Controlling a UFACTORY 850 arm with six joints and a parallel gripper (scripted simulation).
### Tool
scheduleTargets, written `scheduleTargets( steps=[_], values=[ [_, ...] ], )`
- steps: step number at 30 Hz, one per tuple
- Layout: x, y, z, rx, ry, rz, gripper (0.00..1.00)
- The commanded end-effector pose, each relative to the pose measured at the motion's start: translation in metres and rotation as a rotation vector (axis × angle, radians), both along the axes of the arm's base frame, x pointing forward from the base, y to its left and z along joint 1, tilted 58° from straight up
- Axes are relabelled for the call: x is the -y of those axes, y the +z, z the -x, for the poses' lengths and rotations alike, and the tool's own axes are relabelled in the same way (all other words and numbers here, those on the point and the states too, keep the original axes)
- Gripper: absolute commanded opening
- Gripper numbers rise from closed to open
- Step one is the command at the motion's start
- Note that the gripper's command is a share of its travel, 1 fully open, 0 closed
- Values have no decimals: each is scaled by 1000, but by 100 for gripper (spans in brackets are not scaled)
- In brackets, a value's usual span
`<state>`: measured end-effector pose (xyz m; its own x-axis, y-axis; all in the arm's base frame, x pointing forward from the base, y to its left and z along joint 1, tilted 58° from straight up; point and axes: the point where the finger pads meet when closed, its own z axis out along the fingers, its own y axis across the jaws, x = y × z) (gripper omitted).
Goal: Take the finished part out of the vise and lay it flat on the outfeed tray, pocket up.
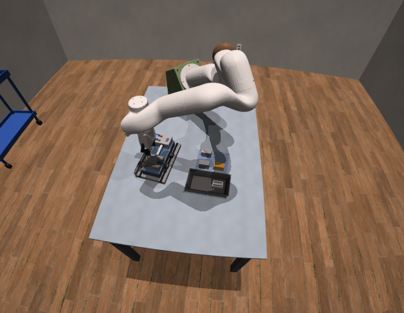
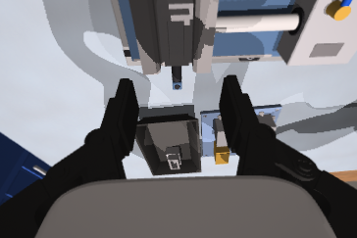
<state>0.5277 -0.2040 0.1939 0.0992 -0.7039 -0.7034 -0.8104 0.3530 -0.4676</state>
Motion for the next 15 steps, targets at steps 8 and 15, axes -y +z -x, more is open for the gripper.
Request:
scheduleTargets(
  steps=[8,15],
  values=[
    [-2,-2,-3,1,-1,1,69],
    [-7,-6,-8,1,-1,1,69]
  ],
)
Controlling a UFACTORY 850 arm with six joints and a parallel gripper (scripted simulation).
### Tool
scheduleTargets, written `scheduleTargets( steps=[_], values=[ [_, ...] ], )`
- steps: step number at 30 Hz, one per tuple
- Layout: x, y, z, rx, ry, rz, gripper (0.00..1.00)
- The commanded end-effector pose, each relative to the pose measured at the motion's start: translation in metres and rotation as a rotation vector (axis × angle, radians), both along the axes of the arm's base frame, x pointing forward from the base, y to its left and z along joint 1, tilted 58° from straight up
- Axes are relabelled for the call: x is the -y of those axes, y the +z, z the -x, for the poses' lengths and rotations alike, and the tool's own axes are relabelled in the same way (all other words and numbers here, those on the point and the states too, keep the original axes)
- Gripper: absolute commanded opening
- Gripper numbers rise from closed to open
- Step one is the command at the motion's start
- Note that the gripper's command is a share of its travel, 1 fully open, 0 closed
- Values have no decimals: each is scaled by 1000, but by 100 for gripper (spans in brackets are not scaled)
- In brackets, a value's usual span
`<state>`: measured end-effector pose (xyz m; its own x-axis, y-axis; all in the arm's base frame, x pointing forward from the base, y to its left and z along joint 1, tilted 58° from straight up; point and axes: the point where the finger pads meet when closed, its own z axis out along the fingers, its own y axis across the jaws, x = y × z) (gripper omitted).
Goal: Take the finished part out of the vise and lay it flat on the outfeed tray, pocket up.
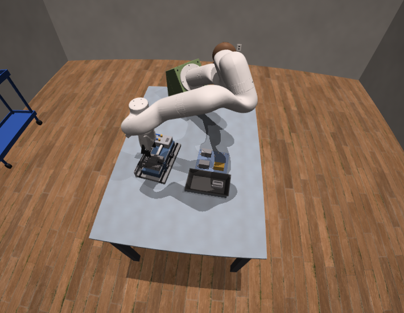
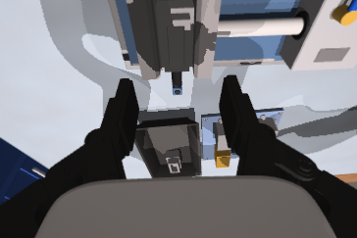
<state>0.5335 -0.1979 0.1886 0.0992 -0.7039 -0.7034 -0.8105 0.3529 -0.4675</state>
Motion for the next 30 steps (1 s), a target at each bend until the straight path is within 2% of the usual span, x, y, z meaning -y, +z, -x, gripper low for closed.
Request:
scheduleTargets(
  steps=[1,30],
  values=[
    [-2,-2,-3,1,-1,1,69],
    [-28,-25,-28,1,-1,1,69]
  ],
)
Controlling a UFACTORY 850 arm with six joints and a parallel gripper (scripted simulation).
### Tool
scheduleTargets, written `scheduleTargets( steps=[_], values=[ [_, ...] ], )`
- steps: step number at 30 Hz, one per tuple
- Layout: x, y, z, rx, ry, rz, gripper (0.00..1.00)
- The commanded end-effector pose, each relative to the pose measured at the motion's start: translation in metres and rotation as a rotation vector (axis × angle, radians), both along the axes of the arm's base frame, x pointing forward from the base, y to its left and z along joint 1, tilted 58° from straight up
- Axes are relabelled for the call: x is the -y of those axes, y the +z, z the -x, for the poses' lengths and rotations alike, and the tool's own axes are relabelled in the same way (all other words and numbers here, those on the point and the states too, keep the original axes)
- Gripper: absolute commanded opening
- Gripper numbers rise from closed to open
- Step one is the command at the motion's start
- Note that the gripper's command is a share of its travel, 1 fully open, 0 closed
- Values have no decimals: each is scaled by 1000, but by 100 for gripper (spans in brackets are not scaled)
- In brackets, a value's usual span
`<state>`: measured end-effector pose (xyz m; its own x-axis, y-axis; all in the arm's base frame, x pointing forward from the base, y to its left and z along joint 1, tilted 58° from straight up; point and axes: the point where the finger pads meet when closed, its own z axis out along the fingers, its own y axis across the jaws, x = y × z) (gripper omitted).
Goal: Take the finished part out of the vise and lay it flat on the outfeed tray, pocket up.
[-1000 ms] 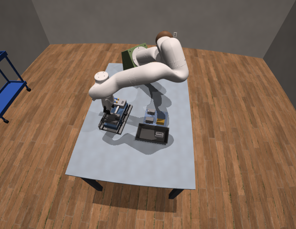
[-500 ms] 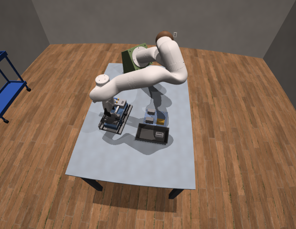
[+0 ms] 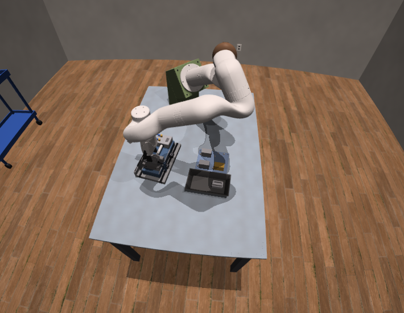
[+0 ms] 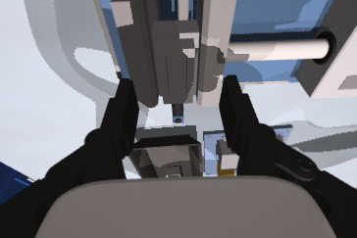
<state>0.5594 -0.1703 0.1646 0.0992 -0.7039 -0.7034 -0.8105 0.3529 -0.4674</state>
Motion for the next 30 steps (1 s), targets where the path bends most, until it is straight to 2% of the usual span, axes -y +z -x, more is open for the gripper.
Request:
scheduleTargets(
  steps=[1,30],
  values=[
    [-1,-1,-2,1,-1,1,69],
    [-4,-4,-5,1,-1,1,69]
  ],
)
